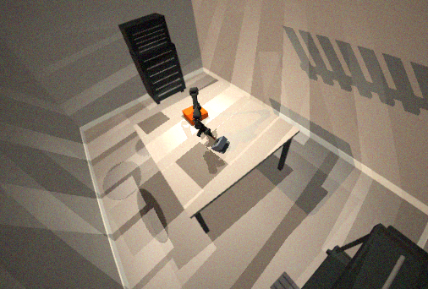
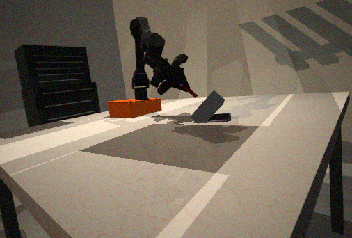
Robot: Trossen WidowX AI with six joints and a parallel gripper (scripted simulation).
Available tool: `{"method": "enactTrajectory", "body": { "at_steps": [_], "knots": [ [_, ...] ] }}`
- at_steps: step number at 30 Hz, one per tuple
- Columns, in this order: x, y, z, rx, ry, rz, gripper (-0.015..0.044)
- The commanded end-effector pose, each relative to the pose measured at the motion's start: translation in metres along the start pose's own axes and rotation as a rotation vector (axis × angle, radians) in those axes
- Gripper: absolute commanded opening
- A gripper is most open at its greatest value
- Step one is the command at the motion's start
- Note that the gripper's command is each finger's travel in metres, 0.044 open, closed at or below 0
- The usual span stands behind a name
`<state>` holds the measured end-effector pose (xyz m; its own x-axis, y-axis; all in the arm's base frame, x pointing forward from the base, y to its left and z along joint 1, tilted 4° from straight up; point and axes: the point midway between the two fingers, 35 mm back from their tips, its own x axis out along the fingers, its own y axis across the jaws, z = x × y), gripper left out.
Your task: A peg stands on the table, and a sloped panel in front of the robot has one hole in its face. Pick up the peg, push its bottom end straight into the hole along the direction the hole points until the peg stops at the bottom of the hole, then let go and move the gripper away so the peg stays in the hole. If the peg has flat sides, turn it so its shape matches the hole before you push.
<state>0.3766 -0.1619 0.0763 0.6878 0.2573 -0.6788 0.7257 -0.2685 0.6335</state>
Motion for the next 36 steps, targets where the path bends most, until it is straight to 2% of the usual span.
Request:
{"method": "enactTrajectory", "body": {
  "at_steps": [1, 18, 36],
  "knots": [
    [0.003, -0.001, 0.001, 0.003, -0.003, 0.000, 0.0000],
    [0.024, -0.001, 0.001, 0.001, -0.003, 0.001, 0.0000],
    [0.021, -0.001, 0.000, -0.002, 0.001, 0.001, 0.0000]
  ]
}}
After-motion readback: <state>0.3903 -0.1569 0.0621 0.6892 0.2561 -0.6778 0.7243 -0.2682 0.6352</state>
